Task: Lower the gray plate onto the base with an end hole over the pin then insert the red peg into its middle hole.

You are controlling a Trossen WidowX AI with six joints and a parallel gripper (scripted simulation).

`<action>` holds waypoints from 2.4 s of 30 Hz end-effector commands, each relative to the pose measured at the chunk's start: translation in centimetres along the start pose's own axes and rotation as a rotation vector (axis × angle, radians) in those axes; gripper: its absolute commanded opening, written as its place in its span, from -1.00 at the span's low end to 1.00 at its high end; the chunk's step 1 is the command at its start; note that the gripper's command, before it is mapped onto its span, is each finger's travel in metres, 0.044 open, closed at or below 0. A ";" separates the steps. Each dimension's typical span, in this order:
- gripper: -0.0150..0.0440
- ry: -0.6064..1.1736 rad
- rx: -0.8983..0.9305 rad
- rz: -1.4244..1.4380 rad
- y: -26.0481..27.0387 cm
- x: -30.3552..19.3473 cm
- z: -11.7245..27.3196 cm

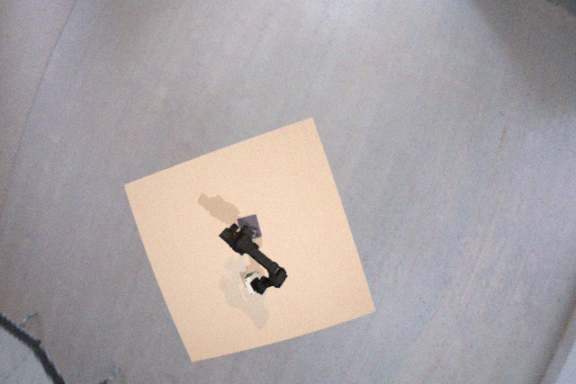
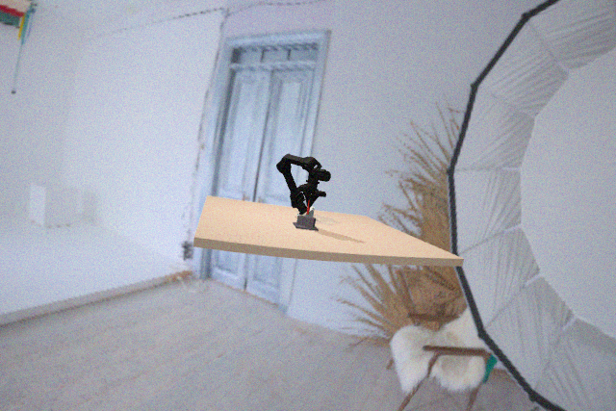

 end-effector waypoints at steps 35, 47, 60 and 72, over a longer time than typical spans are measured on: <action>-0.49 0.000 0.001 -0.001 -0.2 0.3 0.0; -0.49 -0.005 -0.001 0.004 -0.1 0.3 -1.4; -0.49 0.001 -0.001 -0.002 -0.1 0.3 -1.5; -0.49 0.001 -0.001 -0.002 -0.1 0.1 -1.7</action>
Point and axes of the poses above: the point midway between the two fingers, 35 mm back from their tips, its own z axis back along the fingers, its own y axis across the jaws, x = y × z, the point moved 4 cm from there along z, back along the fingers, and after that the axes turned 13 degrees about z, right-handed, at the moved point
